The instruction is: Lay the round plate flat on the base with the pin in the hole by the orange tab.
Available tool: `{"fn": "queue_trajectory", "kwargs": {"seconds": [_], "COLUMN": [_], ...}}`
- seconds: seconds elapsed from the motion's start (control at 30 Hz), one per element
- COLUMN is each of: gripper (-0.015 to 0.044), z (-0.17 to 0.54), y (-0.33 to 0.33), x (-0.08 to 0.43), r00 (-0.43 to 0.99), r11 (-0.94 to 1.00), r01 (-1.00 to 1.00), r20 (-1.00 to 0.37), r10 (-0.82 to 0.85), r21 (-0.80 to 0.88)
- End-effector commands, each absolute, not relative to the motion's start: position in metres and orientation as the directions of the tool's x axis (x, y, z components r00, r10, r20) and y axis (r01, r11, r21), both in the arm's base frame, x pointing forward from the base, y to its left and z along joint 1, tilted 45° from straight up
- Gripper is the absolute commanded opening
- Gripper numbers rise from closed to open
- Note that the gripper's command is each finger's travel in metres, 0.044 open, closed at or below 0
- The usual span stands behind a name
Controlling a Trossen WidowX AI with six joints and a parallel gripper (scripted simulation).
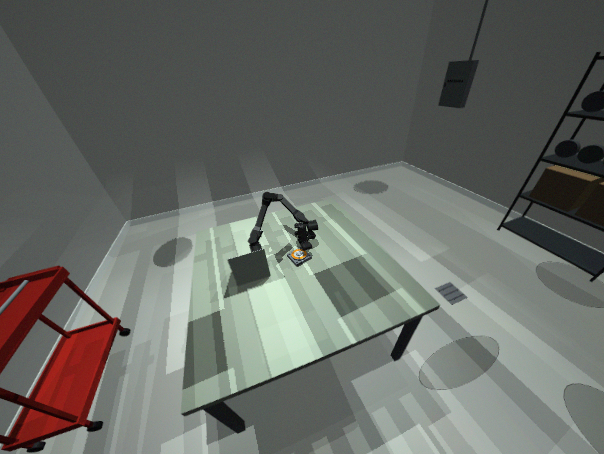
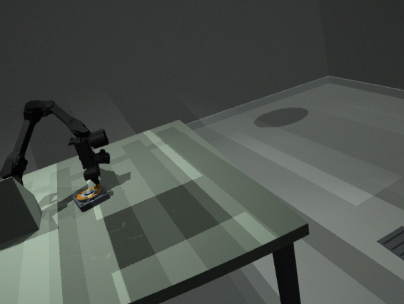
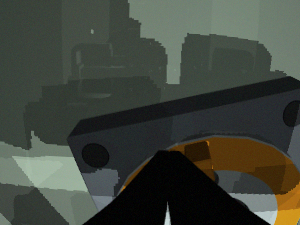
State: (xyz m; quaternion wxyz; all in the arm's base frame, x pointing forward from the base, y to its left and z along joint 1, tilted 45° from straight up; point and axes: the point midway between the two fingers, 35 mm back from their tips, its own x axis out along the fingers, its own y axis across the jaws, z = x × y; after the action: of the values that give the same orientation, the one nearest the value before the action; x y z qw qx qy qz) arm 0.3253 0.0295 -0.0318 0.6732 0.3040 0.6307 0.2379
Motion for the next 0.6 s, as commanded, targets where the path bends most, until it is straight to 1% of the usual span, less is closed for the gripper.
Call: {"fn": "queue_trajectory", "kwargs": {"seconds": [0.0, 0.57], "gripper": [0.0, 0.0], "z": [-0.037, -0.048], "y": [0.025, 0.012], "x": [0.326, 0.329], "r00": [0.086, 0.087], "r11": [0.705, 0.706], "r01": [0.065, 0.065], "r20": [-0.708, -0.708], "r10": [0.701, 0.7], "r21": [0.706, 0.706]}}
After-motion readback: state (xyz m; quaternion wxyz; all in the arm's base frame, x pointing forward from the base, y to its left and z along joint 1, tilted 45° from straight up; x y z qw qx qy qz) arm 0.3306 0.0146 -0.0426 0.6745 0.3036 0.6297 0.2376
